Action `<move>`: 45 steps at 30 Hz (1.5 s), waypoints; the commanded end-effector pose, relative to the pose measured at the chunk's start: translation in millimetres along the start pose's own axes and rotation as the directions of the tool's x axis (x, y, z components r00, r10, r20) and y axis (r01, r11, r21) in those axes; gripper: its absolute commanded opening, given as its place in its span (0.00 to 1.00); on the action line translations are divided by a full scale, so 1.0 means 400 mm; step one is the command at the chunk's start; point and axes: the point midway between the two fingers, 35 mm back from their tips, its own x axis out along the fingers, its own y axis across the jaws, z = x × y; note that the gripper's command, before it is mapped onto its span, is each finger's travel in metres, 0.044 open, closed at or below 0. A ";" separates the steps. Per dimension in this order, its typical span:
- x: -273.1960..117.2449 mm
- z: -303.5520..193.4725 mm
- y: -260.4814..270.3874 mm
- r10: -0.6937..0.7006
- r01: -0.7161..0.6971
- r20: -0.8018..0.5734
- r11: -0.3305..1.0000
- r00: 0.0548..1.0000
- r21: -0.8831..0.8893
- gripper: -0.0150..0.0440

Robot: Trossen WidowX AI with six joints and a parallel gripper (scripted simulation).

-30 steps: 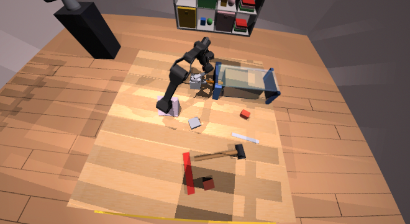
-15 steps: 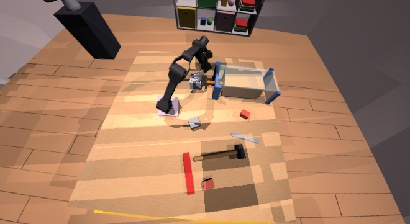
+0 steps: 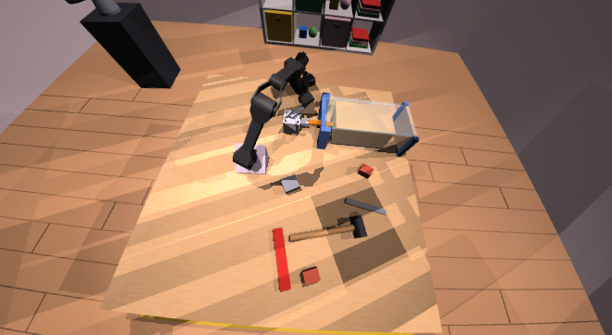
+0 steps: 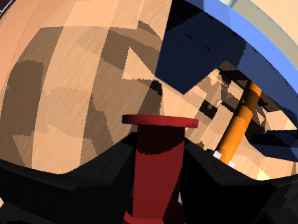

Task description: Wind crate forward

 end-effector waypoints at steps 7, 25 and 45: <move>-0.019 -0.050 0.072 0.038 -0.039 -0.022 0.999 0.999 -0.032 0.25; -0.038 -0.088 0.104 0.040 -0.040 -0.023 0.999 0.999 -0.033 0.25; -0.062 -0.135 0.130 0.041 -0.042 -0.024 0.999 0.999 -0.034 0.25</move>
